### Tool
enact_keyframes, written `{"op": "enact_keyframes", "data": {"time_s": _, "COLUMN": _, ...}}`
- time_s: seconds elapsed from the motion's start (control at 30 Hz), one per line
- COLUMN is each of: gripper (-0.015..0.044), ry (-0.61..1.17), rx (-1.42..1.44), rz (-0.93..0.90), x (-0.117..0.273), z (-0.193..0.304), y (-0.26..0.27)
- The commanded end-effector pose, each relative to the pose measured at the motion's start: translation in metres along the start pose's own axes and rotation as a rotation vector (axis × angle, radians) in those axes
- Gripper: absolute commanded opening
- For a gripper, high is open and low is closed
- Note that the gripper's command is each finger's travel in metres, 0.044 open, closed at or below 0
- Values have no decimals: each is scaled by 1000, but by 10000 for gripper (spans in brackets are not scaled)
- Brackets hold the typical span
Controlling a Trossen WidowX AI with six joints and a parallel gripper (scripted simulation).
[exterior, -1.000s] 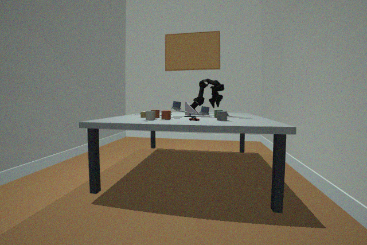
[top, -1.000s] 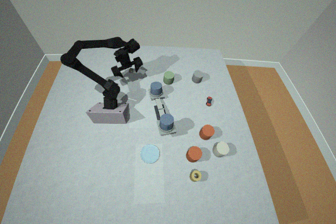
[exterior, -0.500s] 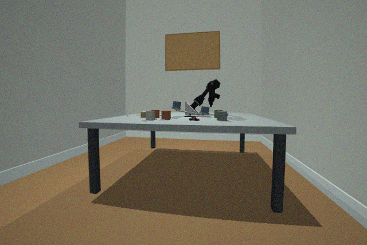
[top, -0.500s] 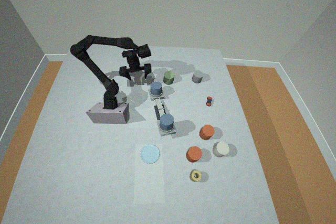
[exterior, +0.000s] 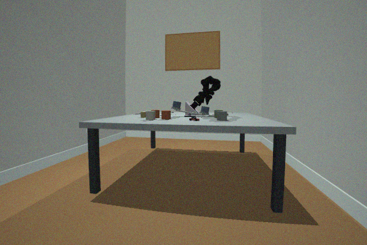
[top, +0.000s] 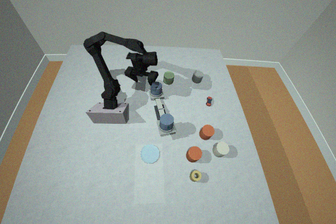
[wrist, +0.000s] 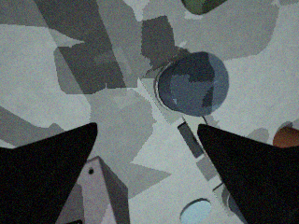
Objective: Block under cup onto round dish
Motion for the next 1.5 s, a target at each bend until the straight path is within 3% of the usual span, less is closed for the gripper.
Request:
{"op": "enact_keyframes", "data": {"time_s": 0.0, "gripper": 440, "ry": -26, "rx": -97, "rz": 9, "x": 7, "z": 10, "y": -13}}
{"op": "enact_keyframes", "data": {"time_s": 0.5, "gripper": 440, "ry": -211, "rx": -516, "rz": 83, "x": 45, "z": 67, "y": -50}}
{"op": "enact_keyframes", "data": {"time_s": 1.1, "gripper": 440, "ry": -567, "rx": -958, "rz": 252, "x": 100, "z": 152, "y": -57}}
{"op": "enact_keyframes", "data": {"time_s": 1.47, "gripper": 440, "ry": -539, "rx": -1125, "rz": 146, "x": 94, "z": 142, "y": -65}}
Point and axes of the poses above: the point midway between the two fingers, 35 mm back from their tips, its own x axis back along the fingers, its own y axis across the jaws, z = x × y, the point moved 2 cm from there along x, back along the fingers, and after that the axes turned 2 degrees about x, right-handed, at the moved point
